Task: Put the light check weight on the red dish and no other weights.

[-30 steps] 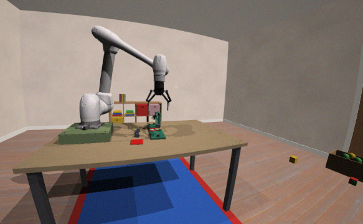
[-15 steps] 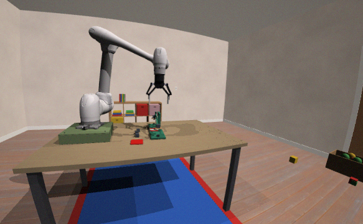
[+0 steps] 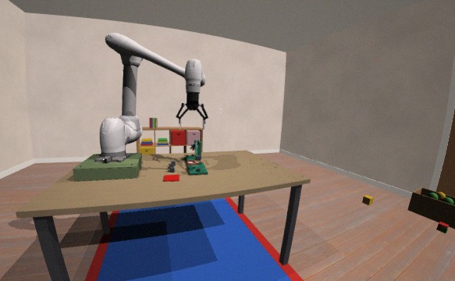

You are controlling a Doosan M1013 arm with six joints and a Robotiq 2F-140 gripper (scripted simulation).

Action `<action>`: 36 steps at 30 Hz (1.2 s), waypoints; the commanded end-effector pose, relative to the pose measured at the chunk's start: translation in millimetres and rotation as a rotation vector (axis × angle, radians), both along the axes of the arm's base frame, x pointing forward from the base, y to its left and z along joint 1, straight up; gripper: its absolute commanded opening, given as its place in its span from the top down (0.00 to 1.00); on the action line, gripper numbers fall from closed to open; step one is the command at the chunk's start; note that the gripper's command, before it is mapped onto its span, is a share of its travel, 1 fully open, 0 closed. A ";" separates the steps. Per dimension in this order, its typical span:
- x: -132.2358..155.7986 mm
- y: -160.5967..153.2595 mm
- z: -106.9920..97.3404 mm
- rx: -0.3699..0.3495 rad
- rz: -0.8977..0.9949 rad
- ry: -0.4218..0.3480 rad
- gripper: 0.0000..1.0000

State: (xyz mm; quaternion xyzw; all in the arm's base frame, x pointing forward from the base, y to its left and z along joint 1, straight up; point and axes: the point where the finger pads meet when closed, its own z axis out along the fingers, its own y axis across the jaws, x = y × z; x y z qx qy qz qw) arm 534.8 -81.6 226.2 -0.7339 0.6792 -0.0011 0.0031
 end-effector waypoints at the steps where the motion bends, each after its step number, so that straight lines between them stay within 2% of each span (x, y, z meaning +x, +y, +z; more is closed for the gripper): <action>1: -29.8 12.4 0.1 0.000 -0.003 0.002 0.00; 7: -83.5 32.4 -0.1 0.000 -0.003 0.002 0.00; 12: -116.7 44.8 -0.2 0.000 -0.003 0.002 0.00; 20: -133.1 50.9 -0.2 0.000 -0.003 0.002 0.00; 36: -134.0 51.2 -0.2 0.000 -0.003 0.002 0.00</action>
